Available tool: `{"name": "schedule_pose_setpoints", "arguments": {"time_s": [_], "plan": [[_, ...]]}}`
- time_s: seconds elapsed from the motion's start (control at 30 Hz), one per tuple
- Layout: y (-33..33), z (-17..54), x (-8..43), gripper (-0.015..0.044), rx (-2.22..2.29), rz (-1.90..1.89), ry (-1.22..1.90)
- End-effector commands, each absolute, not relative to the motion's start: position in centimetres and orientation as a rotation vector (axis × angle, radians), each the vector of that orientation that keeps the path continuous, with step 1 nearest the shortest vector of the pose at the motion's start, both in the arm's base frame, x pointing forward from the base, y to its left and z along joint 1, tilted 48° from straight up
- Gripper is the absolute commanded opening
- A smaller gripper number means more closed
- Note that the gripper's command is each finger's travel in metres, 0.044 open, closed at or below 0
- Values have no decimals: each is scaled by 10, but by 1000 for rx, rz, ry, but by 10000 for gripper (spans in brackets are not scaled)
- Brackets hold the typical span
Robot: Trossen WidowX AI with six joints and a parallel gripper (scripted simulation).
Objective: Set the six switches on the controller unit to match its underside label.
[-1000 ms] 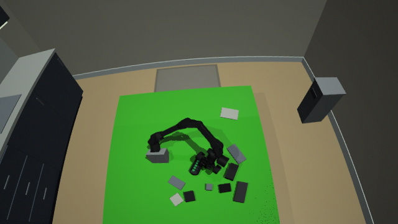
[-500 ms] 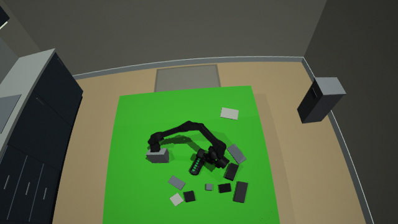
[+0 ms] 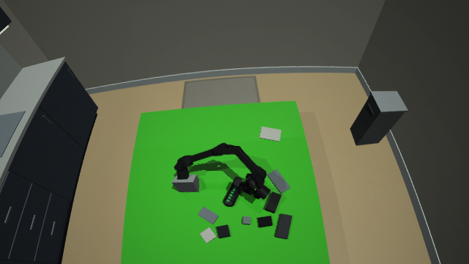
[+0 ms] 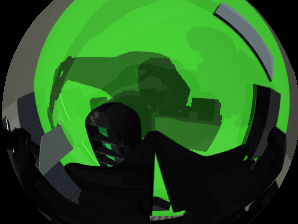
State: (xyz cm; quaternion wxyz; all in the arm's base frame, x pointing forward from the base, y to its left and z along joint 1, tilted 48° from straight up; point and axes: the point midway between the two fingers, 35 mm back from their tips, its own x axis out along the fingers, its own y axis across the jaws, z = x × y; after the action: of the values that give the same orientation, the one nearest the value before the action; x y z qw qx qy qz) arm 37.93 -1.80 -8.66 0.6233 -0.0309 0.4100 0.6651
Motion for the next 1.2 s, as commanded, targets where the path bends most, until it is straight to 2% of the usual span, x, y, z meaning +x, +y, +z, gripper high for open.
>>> {"name": "schedule_pose_setpoints", "arguments": {"time_s": [0.0, 1.17], "plan": [[-12, -93, 378, 0, -57, 1526, 946], [7, -107, 373, 0, -55, 1528, 945]]}}
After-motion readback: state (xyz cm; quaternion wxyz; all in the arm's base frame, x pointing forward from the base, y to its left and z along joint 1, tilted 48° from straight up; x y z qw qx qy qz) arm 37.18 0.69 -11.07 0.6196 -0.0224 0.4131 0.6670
